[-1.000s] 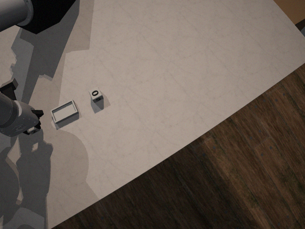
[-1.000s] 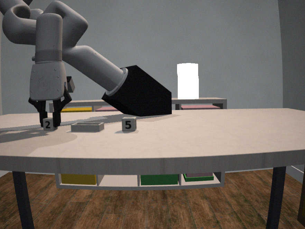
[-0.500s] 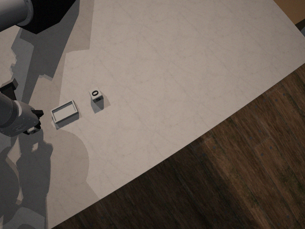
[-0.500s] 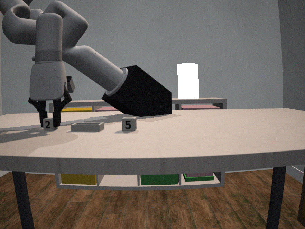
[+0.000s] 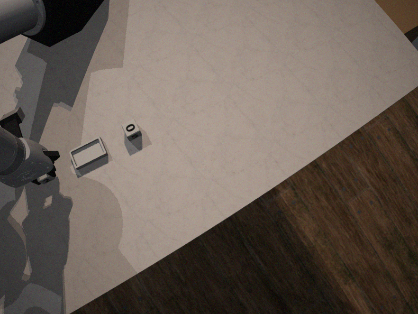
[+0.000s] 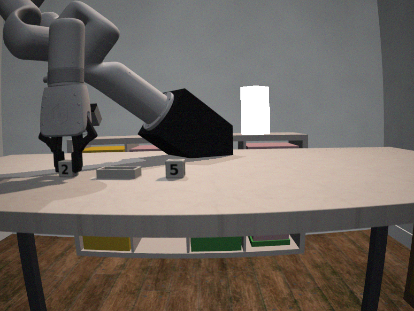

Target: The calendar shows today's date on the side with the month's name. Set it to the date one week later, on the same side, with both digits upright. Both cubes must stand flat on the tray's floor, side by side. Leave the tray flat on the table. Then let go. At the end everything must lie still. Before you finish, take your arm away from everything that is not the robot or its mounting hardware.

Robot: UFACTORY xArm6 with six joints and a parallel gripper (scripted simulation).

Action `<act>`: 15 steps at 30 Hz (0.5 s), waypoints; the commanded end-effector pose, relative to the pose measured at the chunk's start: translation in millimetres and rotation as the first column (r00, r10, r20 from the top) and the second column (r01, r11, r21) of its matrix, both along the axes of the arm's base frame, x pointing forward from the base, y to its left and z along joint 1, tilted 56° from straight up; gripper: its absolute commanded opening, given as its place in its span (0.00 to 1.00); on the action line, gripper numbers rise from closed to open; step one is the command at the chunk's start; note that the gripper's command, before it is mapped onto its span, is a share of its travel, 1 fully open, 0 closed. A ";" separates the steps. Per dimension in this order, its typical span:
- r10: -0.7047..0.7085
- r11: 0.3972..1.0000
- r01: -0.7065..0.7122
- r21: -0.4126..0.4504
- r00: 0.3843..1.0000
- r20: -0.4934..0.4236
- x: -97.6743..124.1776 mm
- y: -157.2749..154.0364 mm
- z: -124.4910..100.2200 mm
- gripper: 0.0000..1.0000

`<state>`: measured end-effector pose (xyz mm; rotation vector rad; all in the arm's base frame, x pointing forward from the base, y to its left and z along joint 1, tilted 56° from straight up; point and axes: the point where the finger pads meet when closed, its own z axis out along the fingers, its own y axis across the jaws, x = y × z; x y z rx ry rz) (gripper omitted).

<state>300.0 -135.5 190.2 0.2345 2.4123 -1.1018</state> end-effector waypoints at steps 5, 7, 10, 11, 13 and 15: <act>0.001 1.000 -0.001 0.000 1.000 0.002 0.5 0.3 0.6 0.29; 0.001 1.000 -0.001 0.000 1.000 0.002 0.5 0.3 0.6 0.29; 0.001 1.000 -0.001 0.000 1.000 0.002 0.5 0.3 0.6 0.29; 0.001 1.000 -0.001 0.000 1.000 0.002 0.5 0.3 0.6 0.33; 0.001 1.000 -0.001 0.000 1.000 0.002 0.5 0.3 0.6 0.33; 0.001 1.000 -0.001 0.000 1.000 0.002 0.5 0.3 0.6 0.33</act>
